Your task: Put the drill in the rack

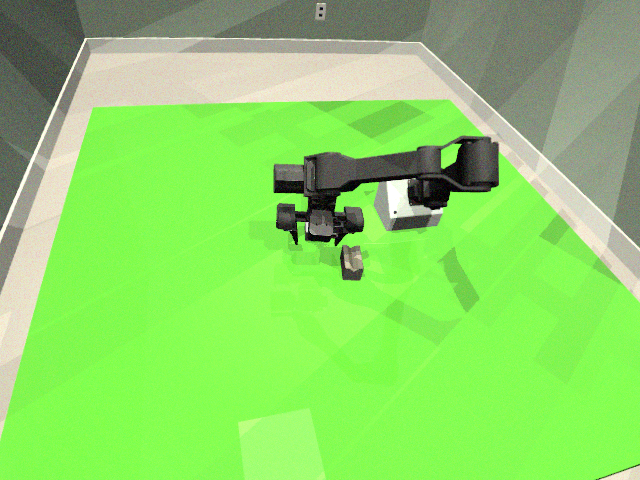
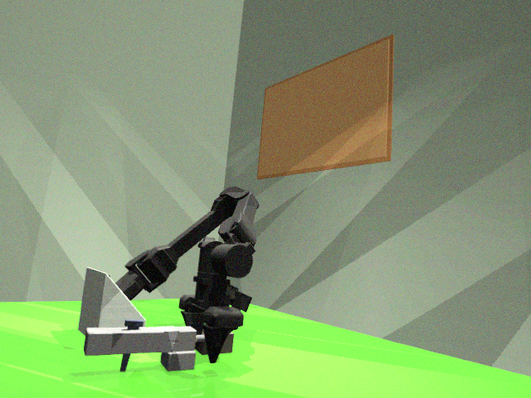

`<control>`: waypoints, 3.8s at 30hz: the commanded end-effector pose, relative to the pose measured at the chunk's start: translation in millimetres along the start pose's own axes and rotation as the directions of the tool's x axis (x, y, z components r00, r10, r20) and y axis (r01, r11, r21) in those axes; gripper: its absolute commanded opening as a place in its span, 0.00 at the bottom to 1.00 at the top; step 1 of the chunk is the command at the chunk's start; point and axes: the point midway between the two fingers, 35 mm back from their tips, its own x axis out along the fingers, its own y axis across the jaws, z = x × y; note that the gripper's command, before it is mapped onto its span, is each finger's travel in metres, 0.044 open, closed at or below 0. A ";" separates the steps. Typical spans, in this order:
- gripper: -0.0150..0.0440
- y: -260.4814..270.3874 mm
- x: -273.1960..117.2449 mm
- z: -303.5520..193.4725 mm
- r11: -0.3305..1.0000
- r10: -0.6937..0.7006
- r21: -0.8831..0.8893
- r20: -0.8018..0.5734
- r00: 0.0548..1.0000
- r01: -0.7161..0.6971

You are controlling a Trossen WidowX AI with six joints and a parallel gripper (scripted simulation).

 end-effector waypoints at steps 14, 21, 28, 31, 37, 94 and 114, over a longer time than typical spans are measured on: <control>0.32 -0.3 -0.6 0.2 1.000 -0.001 -0.001 0.000 1.000 0.001; 0.25 -0.3 -0.6 0.2 1.000 -0.001 -0.001 0.000 1.000 0.001; 0.25 0.4 -0.5 7.4 1.000 0.004 0.004 0.005 1.000 -0.004; 0.25 0.4 -0.4 10.8 1.000 0.004 0.004 0.005 1.000 -0.004; 0.25 0.4 -0.3 19.4 1.000 0.004 0.004 0.006 1.000 -0.004; 0.87 -0.7 4.3 27.8 1.000 0.002 0.008 0.007 1.000 -0.002; 0.25 -0.5 3.9 27.7 1.000 0.002 0.007 0.007 1.000 -0.002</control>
